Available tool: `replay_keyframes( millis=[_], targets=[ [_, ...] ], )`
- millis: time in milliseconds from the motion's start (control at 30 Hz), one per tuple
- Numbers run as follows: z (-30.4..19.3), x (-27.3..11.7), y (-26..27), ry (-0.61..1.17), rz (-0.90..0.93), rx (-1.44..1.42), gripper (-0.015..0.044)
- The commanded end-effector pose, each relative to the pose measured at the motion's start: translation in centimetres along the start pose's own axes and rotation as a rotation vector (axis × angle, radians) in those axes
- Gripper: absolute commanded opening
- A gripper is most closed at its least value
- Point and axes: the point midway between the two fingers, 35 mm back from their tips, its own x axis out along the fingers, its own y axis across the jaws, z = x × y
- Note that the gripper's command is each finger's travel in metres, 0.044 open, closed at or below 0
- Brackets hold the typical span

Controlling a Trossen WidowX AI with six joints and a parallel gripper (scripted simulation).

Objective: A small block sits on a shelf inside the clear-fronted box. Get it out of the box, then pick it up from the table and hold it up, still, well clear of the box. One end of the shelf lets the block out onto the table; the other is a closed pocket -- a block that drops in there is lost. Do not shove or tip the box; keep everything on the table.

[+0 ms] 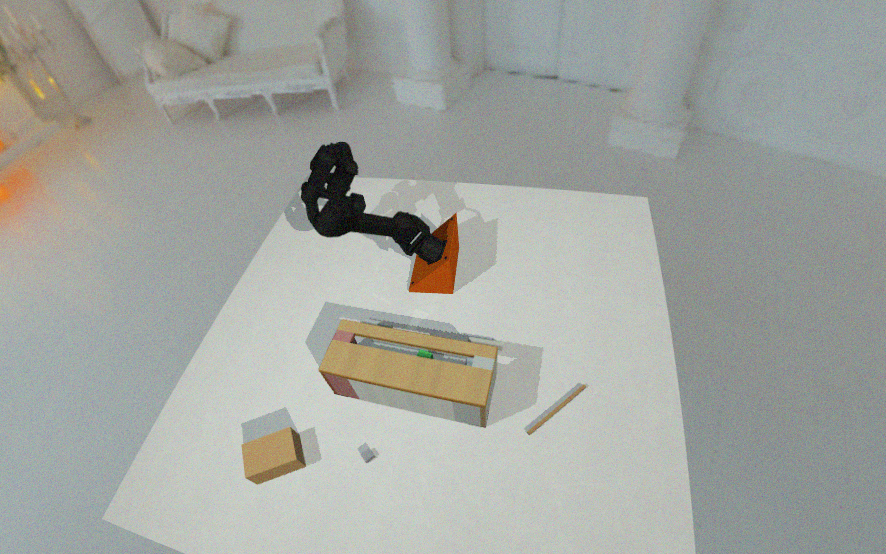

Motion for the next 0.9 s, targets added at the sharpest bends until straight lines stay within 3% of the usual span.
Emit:
replay_keyframes(
  millis=[0, 267, 867],
  targets=[
    [0.0, 0.0, -0.1, 0.0, -0.002, 0.004, 0.04],
    [0.3, 1.9, -2.1, 0.109, -0.113, 0.135, 0.04],
    [-10.8, 10.6, 1.5, 0.698, -0.265, -0.063, 0.04]
  ],
)
